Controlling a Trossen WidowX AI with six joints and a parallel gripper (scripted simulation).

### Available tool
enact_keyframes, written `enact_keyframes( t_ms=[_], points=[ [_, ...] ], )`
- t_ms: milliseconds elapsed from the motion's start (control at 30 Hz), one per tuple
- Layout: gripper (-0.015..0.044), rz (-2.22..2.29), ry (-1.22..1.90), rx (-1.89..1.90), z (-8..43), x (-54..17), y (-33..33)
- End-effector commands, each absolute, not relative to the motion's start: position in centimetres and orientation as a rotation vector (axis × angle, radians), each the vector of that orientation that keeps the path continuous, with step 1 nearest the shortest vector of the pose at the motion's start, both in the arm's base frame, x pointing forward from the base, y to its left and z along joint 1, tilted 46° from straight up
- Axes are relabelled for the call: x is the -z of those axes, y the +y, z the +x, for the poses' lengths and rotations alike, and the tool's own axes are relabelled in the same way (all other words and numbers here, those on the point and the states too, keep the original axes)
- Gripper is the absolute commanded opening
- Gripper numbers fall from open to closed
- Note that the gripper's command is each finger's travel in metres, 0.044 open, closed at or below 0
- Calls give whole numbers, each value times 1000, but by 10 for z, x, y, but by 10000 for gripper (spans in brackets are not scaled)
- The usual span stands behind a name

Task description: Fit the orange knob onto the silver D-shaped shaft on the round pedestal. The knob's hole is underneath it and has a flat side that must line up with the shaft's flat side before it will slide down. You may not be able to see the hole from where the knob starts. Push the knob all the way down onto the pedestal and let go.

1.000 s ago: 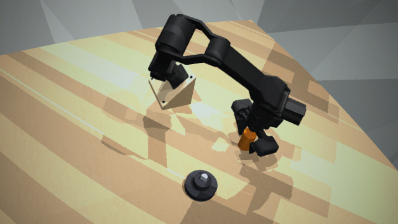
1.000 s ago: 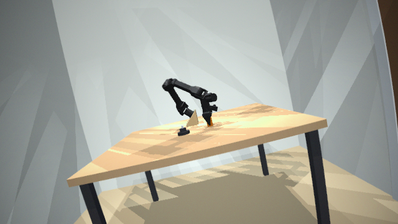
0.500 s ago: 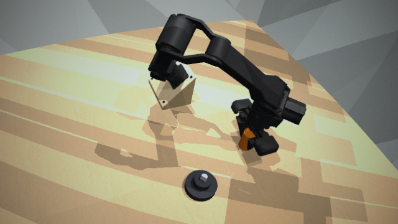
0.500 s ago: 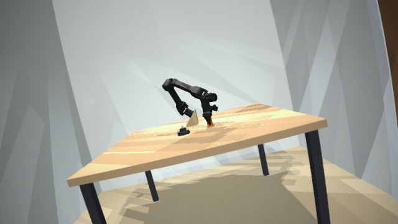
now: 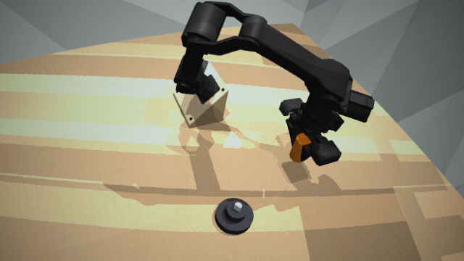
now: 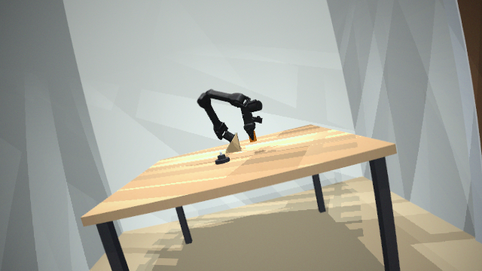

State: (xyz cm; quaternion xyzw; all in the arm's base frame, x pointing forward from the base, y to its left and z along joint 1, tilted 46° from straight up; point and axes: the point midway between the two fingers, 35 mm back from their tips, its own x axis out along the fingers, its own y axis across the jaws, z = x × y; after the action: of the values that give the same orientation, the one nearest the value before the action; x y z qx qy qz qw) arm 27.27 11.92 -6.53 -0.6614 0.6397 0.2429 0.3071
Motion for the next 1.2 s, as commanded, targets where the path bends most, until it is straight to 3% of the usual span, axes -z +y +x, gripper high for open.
enact_keyframes(
  t_ms=[0, 533, 1167],
  points=[
    [0, -1732, 1694, -641, 271, 43, 140],
    [0, -1736, 1718, -629, 260, 10, 166],
    [0, -2023, 1287, -444, 249, -20, 189]
  ],
)
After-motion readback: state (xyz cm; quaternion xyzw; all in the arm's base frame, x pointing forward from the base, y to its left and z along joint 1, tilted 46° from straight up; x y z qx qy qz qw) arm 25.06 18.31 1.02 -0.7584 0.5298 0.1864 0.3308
